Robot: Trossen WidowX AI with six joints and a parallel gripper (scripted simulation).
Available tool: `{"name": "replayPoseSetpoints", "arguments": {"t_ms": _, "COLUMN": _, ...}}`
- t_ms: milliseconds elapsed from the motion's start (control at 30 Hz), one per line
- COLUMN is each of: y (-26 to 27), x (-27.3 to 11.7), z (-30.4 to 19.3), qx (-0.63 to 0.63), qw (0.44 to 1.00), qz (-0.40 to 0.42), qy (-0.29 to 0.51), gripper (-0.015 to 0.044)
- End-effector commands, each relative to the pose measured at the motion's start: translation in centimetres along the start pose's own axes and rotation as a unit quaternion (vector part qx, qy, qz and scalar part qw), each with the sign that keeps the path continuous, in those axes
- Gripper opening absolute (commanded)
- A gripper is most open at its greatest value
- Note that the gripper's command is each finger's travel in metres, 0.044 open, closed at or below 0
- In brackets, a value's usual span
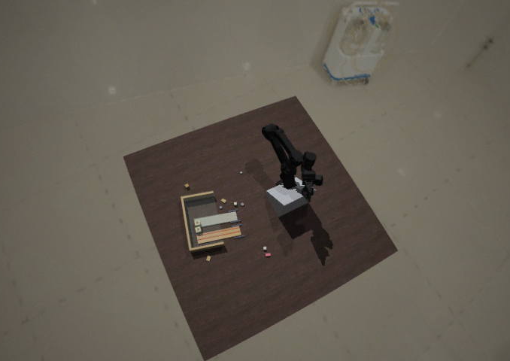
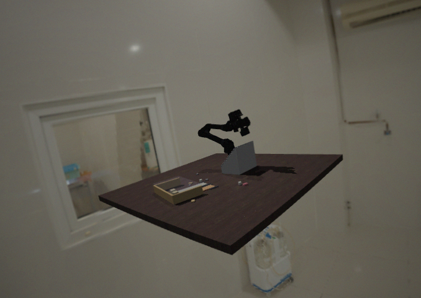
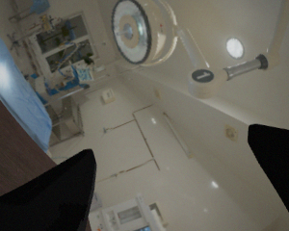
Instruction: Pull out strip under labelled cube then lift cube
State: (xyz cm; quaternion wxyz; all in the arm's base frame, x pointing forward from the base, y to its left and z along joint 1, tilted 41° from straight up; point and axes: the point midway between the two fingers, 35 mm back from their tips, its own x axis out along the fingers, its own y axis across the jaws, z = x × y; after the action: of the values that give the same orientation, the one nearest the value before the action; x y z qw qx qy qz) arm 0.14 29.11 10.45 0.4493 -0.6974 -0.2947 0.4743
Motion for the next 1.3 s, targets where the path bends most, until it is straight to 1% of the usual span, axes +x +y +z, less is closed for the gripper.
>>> {"name": "replayPoseSetpoints", "arguments": {"t_ms": 0, "y": 0.0, "x": 2.5, "z": -6.7, "qx": 0.154, "qw": 0.979, "qz": 0.015, "qy": 0.130, "gripper": 0.0400}}
{"name": "replayPoseSetpoints", "arguments": {"t_ms": 133, "y": 0.4, "x": 3.4, "z": -12.5, "qx": 0.276, "qw": 0.932, "qz": 0.006, "qy": 0.235, "gripper": 0.0400}}
{"name": "replayPoseSetpoints", "arguments": {"t_ms": 333, "y": 1.8, "x": 2.9, "z": -20.7, "qx": 0.417, "qw": 0.827, "qz": -0.036, "qy": 0.377, "gripper": 0.0400}}
{"name": "replayPoseSetpoints", "arguments": {"t_ms": 500, "y": 3.6, "x": 0.8, "z": -27.2, "qx": 0.507, "qw": 0.709, "qz": -0.094, "qy": 0.481, "gripper": 0.0400}}
{"name": "replayPoseSetpoints", "arguments": {"t_ms": 667, "y": 5.9, "x": -2.6, "z": -33.1, "qx": 0.568, "qw": 0.572, "qz": -0.168, "qy": 0.568, "gripper": 0.0400}}
{"name": "replayPoseSetpoints", "arguments": {"t_ms": 700, "y": 6.2, "x": -3.2, "z": -33.8, "qx": 0.574, "qw": 0.551, "qz": -0.180, "qy": 0.578, "gripper": 0.0400}}
{"name": "replayPoseSetpoints", "arguments": {"t_ms": 767, "y": 6.5, "x": -3.5, "z": -34.3, "qx": 0.577, "qw": 0.539, "qz": -0.187, "qy": 0.584, "gripper": 0.0400}}
{"name": "replayPoseSetpoints", "arguments": {"t_ms": 1267, "y": 6.5, "x": -3.5, "z": -34.3, "qx": 0.577, "qw": 0.539, "qz": -0.187, "qy": 0.584, "gripper": 0.0400}}
